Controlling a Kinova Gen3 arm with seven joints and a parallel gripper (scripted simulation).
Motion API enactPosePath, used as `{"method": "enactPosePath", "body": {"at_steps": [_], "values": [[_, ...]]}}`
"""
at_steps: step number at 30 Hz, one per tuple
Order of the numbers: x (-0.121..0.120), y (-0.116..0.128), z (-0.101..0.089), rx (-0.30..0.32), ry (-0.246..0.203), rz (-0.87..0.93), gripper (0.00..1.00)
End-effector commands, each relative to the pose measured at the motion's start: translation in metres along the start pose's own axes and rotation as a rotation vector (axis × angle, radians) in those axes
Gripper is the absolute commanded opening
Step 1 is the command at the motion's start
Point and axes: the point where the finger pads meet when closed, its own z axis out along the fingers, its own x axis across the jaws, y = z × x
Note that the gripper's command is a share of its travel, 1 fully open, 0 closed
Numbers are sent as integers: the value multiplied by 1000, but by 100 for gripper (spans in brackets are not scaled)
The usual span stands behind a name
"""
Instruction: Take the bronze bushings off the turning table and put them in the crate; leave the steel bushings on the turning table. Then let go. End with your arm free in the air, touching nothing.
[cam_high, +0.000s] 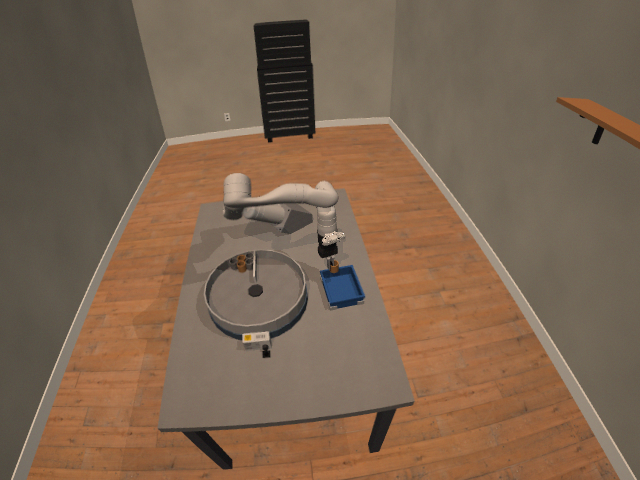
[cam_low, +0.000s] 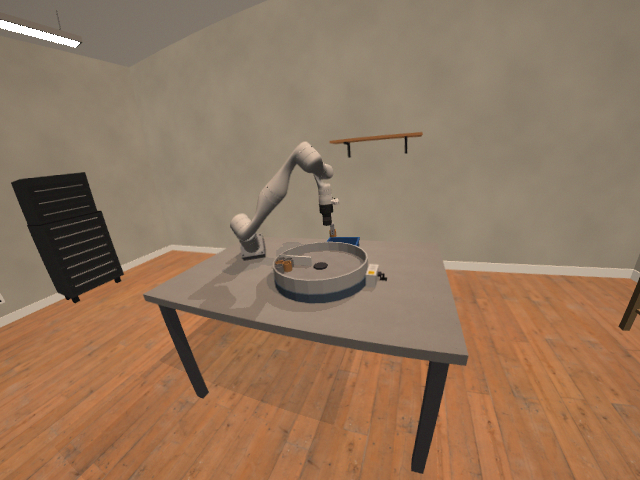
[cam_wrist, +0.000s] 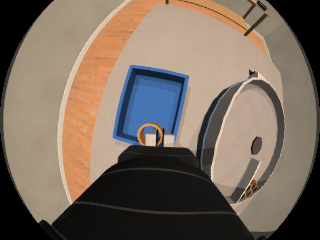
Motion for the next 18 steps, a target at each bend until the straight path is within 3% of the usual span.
{"method": "enactPosePath", "body": {"at_steps": [1, 8, 13, 18], "values": [[0, 1, 1, -2, 1, -1, 0], [0, 1, 1, -2, 1, -1, 0], [-1, 1, 24, -2, 3, -3, 0], [-1, 1, 24, -2, 3, -3, 0]]}}
